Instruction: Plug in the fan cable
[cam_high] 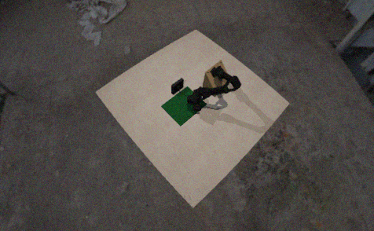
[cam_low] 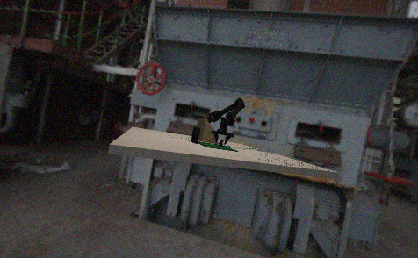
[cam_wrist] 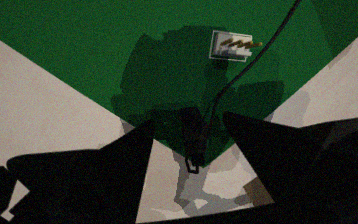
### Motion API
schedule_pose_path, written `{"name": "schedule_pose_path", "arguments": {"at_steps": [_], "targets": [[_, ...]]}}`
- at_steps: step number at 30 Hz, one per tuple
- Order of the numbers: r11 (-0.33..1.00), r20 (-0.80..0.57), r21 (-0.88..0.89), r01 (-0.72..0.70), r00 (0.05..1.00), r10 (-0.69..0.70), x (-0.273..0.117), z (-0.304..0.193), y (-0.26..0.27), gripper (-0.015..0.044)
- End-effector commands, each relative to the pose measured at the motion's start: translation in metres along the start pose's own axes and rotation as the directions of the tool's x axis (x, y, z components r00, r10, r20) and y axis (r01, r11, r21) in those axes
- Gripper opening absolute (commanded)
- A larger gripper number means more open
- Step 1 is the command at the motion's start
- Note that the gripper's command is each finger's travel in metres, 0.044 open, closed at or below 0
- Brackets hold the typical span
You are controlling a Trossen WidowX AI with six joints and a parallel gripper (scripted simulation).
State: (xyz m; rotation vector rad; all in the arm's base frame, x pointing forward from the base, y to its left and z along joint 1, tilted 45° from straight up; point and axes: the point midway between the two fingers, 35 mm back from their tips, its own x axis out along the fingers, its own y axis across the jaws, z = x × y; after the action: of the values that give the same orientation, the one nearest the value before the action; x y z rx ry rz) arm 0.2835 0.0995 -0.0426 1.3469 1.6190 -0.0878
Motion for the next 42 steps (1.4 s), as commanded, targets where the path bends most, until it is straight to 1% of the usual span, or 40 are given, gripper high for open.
{"name": "schedule_pose_path", "arguments": {"at_steps": [1,5,20,22,26,32,37,42], "targets": [[1.0,0.0,-0.001,-0.001,1.0,0.001,0.0,0.0,0.0,0.0256],[1.0,0.0,-0.001,-0.001,1.0,0.001,0.0,0.0,0.0,0.0151],[1.0,0.0,-0.001,-0.001,1.0,0.001,0.0,0.0,0.0,0.0051],[1.0,0.001,0.0,0.001,1.0,-0.001,-0.008,0.001,0.001,0.0],[1.0,0.0,0.006,0.005,1.0,-0.005,-0.048,0.001,0.0,0.0],[1.0,0.0,0.0,0.005,1.0,-0.005,-0.049,0.003,0.0,0.0],[0.989,0.002,-0.147,0.006,1.0,-0.006,-0.05,0.009,-0.004,0.0],[0.95,0.003,-0.313,0.007,1.0,-0.007,-0.05,0.017,-0.008,0.0]]}}
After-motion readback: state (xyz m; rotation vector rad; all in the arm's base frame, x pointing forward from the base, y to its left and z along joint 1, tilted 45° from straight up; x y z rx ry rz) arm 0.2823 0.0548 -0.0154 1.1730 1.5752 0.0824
